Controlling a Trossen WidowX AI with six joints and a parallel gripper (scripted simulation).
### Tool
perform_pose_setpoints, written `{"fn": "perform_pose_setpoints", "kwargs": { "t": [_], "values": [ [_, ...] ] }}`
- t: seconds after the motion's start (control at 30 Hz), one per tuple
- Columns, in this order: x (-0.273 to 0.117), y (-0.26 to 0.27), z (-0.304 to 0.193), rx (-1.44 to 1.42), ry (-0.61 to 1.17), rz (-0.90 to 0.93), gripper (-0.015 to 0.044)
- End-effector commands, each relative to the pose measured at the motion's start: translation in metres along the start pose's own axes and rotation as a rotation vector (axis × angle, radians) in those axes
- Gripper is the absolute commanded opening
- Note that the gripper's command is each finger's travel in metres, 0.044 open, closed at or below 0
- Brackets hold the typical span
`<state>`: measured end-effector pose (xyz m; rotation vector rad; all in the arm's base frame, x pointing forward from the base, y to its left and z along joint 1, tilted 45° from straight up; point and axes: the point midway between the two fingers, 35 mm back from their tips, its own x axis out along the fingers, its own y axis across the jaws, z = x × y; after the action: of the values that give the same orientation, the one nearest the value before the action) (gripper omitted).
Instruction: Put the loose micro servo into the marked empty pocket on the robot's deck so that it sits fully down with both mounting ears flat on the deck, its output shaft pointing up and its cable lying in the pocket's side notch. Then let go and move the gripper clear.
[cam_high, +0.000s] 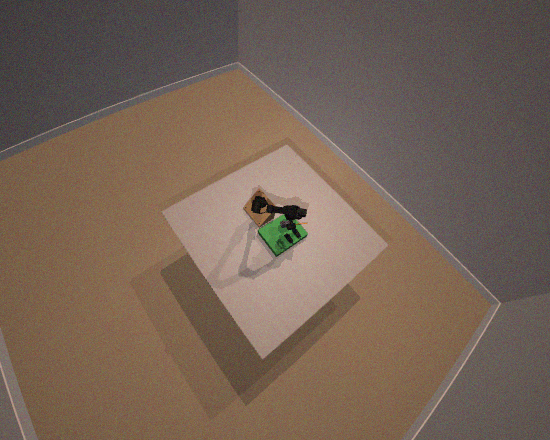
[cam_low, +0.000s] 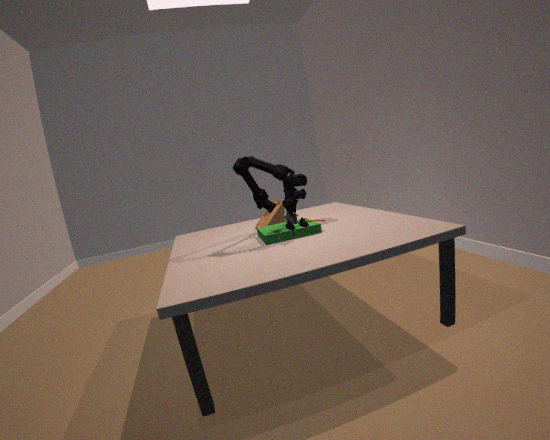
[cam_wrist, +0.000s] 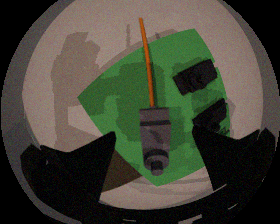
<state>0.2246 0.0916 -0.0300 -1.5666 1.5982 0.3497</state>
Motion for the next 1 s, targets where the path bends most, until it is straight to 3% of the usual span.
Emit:
{"fn": "perform_pose_setpoints", "kwargs": {
  "t": [0.0, 0.3, 0.5, 0.6, 0.97],
  "values": [
    [0.002, 0.0, 0.0, -0.01, 0.002, -0.005, 0.0361],
    [0.002, 0.0, 0.0, -0.01, 0.002, -0.005, 0.0125],
    [0.002, 0.0, 0.0, -0.01, 0.002, -0.005, 0.0085],
    [-0.004, 0.0, 0.001, -0.01, 0.002, -0.005, 0.0006],
    [-0.028, 0.006, -0.007, -0.011, 0.002, -0.004, 0.0]
  ]
}}
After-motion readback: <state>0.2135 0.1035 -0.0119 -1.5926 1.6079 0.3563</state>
